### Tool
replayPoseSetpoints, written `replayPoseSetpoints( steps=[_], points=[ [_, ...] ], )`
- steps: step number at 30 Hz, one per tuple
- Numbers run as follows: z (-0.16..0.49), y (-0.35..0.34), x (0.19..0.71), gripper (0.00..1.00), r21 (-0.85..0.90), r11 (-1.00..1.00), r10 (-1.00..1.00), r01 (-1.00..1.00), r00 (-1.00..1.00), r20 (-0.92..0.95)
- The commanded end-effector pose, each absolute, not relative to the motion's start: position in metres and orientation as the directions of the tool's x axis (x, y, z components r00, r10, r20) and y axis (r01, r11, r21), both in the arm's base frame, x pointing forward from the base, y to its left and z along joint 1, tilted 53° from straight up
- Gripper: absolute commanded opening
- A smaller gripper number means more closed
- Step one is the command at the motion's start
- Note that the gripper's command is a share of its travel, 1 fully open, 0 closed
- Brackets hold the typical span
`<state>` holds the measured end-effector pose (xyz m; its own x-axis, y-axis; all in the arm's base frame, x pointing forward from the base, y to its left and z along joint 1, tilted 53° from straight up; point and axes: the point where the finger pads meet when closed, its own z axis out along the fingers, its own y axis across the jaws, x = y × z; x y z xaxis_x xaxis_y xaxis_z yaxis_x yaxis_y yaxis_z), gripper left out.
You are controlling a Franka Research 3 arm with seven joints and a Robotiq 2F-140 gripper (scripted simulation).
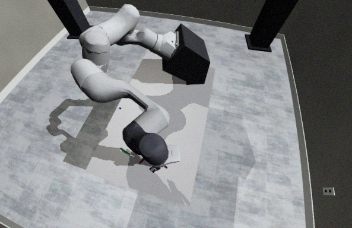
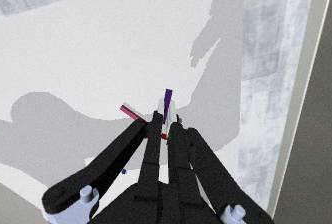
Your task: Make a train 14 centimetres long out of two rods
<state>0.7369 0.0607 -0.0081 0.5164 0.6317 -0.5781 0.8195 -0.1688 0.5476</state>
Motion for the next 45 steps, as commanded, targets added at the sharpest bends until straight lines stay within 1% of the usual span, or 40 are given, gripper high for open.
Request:
replayPoseSetpoints(
  steps=[1,9,13,19,24,26,32,40,45],
  points=[
    [-0.009,0.057,0.734,0.12,0.547,-0.177,0.624,0.818,0.523,-0.580],
    [-0.003,0.053,0.733,0.12,0.552,-0.177,0.622,0.815,0.527,-0.579],
    [0.016,0.038,0.724,0.12,0.570,-0.179,0.614,0.802,0.544,-0.572],
    [0.060,-0.003,0.691,0.12,0.611,-0.190,0.594,0.769,0.585,-0.552],
    [0.091,-0.041,0.647,0.12,0.639,-0.208,0.579,0.740,0.620,-0.530],
    [0.091,-0.041,0.647,0.12,0.639,-0.208,0.579,0.740,0.620,-0.530],
    [0.116,-0.089,0.568,0.12,0.665,-0.247,0.565,0.705,0.662,-0.492],
    [0.118,-0.128,0.463,0.12,0.676,-0.306,0.559,0.670,0.701,-0.442],
    [0.115,-0.133,0.438,0.12,0.676,-0.321,0.560,0.664,0.709,-0.430]
  ],
)
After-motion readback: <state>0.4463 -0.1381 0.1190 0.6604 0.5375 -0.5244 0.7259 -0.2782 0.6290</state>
